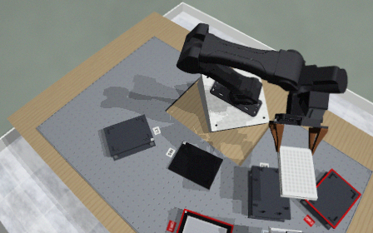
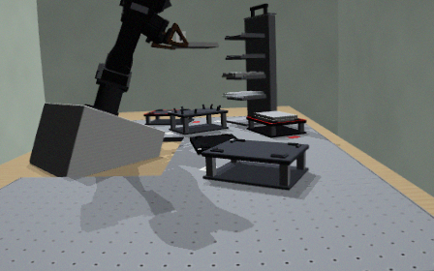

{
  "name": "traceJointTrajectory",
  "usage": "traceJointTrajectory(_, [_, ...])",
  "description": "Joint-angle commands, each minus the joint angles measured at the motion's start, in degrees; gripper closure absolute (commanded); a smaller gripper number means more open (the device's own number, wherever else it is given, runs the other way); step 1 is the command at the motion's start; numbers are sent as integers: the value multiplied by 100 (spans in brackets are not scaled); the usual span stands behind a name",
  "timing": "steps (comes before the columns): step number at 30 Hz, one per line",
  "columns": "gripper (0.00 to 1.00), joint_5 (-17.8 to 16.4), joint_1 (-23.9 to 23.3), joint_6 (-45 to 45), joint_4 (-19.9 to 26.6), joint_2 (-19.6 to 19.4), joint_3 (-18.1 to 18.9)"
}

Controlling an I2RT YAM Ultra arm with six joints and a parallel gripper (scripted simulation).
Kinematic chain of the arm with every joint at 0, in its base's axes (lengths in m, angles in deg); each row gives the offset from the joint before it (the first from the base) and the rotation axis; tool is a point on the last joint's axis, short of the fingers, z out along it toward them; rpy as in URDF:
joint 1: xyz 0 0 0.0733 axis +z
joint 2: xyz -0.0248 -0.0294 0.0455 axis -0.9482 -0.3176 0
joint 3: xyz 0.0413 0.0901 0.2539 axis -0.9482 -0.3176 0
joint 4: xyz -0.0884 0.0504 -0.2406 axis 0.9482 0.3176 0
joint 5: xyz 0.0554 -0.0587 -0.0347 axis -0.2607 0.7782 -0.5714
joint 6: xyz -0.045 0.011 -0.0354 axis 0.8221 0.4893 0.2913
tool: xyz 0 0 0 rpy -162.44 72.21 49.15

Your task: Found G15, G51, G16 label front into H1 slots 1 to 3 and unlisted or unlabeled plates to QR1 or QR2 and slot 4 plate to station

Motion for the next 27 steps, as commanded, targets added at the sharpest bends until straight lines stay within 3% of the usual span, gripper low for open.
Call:
traceJointTrajectory(1, [14, 5, -16, 115, -170, 27, -6])
traceJointTrajectory(27, [14, -195, -248, 558, -803, 184, -367])
